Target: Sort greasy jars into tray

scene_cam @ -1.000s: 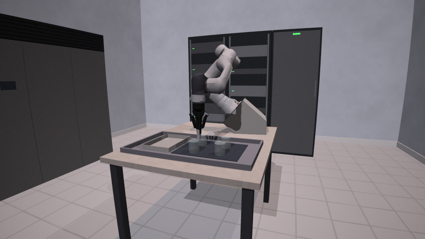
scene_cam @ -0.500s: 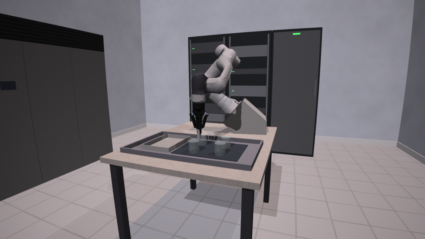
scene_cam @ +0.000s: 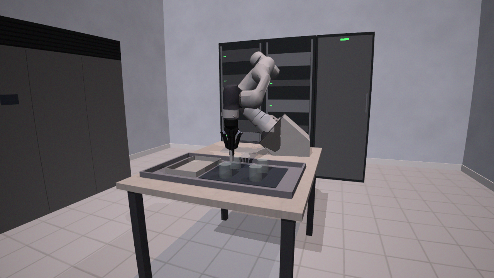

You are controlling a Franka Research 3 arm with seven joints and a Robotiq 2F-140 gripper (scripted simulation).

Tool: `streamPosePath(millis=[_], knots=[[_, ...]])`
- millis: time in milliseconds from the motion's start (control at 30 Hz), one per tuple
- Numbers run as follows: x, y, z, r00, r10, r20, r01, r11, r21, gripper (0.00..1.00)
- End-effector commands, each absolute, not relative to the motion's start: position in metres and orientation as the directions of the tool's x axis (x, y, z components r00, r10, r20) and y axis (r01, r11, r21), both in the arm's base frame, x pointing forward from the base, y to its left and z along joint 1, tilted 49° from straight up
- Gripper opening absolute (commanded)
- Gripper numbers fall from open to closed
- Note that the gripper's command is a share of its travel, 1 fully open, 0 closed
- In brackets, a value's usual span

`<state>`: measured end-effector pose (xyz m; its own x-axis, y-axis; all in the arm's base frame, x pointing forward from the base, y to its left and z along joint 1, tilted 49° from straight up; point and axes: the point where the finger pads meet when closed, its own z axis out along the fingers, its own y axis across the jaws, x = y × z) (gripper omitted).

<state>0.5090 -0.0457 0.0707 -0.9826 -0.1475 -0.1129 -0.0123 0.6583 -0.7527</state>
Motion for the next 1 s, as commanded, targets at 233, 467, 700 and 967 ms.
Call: streamPosePath(millis=[233,467,700,967], knots=[[0.5071,-0.0444,0.0707,-0.983,-0.148,-0.113,-0.013,0.66,-0.751,0.0],[0.506,-0.044,0.0711,-0.983,-0.148,-0.113,-0.013,0.66,-0.751,0.0],[0.5053,-0.0437,0.0714,-0.983,-0.148,-0.113,-0.013,0.66,-0.751,0.0],[0.504,-0.0432,0.0718,-0.983,-0.148,-0.113,-0.013,0.66,-0.751,0.0]])
